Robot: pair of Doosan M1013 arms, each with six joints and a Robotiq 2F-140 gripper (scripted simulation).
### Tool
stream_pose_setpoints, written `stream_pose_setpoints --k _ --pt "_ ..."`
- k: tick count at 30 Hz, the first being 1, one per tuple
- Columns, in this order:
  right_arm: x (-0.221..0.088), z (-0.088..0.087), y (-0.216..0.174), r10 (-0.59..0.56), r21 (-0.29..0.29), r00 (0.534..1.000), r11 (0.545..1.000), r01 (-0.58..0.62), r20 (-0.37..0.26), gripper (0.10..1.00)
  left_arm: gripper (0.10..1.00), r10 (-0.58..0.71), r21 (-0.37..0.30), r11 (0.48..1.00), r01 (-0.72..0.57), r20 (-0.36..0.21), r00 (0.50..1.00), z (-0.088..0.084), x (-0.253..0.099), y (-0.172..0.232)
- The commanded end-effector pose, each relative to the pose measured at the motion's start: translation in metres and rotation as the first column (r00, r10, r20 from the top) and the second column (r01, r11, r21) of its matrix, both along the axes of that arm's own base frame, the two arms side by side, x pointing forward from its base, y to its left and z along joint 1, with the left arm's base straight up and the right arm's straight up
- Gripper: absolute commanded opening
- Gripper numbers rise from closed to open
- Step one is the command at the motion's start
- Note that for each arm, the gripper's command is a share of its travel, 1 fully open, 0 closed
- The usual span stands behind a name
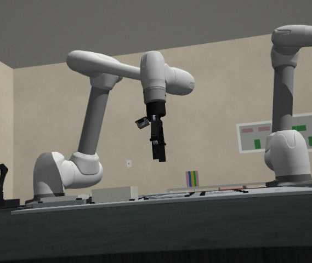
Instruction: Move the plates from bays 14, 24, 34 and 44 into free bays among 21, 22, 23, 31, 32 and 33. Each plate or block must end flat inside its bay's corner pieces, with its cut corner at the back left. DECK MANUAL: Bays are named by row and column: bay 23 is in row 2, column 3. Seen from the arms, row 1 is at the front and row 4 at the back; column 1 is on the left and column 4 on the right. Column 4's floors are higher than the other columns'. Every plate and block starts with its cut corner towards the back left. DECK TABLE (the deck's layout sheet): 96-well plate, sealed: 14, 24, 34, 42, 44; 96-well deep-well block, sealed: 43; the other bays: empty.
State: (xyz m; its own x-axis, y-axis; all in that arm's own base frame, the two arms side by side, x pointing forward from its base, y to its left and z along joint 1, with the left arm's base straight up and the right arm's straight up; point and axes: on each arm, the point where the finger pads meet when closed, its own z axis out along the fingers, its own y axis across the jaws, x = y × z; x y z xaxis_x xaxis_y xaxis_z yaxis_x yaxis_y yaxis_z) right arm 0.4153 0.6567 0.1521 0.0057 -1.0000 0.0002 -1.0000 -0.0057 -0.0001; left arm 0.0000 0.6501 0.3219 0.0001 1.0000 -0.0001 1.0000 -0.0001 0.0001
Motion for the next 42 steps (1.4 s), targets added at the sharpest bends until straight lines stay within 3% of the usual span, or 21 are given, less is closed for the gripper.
stream_pose_setpoints --k 1,8,42 --pt "0.0 0.001 0.0 0.0 0.002 1.0 1.0 0.0 0.001 1.0 1.0 0.0 0.002 1.0 0.0 0.0 1.0 0.001 0.0 0.0" --pt "0.0 0.001 0.0 0.0 0.002 1.0 1.0 0.0 0.001 1.0 1.0 0.0 0.002 1.0 0.0 0.0 1.0 0.001 0.0 0.0" --pt "-0.001 0.001 0.12 0.0 0.002 1.0 1.0 0.0 0.0 1.0 1.0 0.0 0.002 1.0 0.0 0.0 1.0 0.001 0.0 0.0"
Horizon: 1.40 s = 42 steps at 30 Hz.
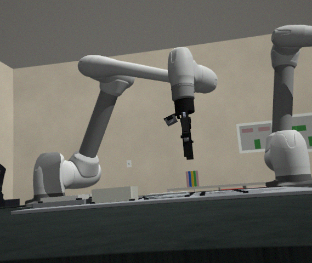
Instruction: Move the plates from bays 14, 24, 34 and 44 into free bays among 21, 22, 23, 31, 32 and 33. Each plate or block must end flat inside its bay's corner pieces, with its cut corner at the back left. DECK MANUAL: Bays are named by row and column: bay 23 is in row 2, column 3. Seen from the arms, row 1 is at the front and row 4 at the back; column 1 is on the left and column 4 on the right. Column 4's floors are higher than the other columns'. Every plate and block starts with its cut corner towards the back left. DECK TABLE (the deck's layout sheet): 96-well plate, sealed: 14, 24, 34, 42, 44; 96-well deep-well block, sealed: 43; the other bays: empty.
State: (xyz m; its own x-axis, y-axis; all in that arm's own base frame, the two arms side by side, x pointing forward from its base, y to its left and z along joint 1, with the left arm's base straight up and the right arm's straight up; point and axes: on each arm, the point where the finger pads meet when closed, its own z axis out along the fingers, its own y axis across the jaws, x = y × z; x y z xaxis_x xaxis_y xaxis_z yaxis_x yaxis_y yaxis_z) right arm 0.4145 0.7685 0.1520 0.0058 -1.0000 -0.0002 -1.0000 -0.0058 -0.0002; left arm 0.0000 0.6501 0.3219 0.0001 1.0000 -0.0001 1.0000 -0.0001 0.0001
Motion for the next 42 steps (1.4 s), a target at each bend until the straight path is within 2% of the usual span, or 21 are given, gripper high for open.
stream_pose_setpoints --k 1,13,42 --pt "0.0 0.001 0.013 0.0 0.001 1.0 1.0 0.0 0.0 1.0 1.0 0.0 0.002 1.0 0.0 0.0 1.0 0.001 0.0 0.0" --pt "0.0 0.001 0.053 0.0 0.001 1.0 1.0 0.0 0.0 1.0 1.0 0.0 0.002 1.0 0.0 0.0 1.0 0.001 0.0 0.0" --pt "0.0 0.002 0.053 0.0 0.001 1.0 1.0 0.0 0.0 1.0 1.0 0.0 0.002 1.0 0.0 0.0 1.0 0.001 0.0 0.0"
